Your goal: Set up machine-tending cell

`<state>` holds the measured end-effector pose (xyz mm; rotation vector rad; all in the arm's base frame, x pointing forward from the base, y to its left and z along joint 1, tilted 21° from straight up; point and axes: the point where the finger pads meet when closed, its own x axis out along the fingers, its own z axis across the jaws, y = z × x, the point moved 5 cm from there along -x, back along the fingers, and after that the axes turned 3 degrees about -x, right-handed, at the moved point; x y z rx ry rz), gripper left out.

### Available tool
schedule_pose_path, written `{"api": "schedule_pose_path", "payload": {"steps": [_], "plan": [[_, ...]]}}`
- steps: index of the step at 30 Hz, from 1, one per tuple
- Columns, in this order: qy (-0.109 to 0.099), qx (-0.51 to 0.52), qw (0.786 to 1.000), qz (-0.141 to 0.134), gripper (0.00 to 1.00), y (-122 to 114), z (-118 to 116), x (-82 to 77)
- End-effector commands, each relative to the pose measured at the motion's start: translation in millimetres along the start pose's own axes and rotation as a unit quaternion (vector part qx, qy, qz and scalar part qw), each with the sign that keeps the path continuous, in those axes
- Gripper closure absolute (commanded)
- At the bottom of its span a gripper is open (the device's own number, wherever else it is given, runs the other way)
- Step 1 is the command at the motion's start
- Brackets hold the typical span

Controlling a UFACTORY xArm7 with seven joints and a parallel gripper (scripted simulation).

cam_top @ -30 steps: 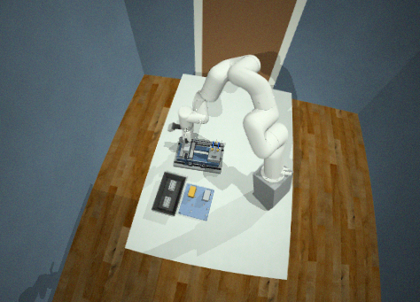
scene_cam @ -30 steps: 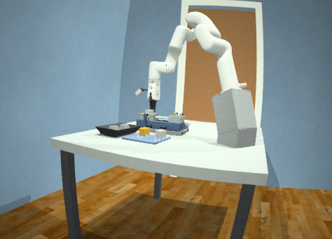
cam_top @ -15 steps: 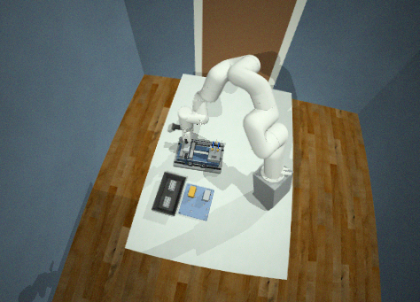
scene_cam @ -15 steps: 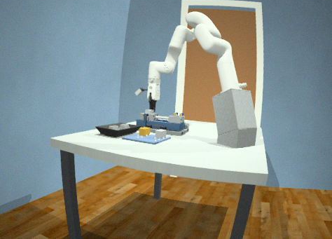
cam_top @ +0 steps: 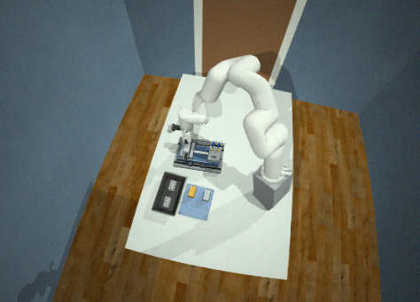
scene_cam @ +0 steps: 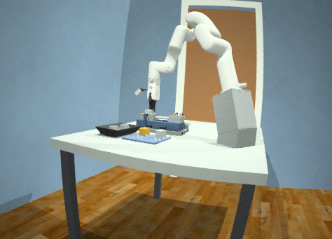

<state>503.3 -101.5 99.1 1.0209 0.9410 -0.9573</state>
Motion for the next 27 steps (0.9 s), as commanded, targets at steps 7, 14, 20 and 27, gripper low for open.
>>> {"api": "schedule_pose_path", "payload": {"steps": [7, 14, 20, 27], "plan": [[-0.001, 0.000, 1.000, 0.002, 1.00, 1.5, -1.3, -1.2], [-0.001, 0.000, 1.000, 0.002, 1.00, 1.5, -2.4, -1.2], [-0.001, 0.000, 1.000, 0.002, 1.00, 1.6, -2.9, -1.2], [-0.001, 0.000, 1.000, 0.002, 1.00, 1.6, -3.8, -1.2]]}}
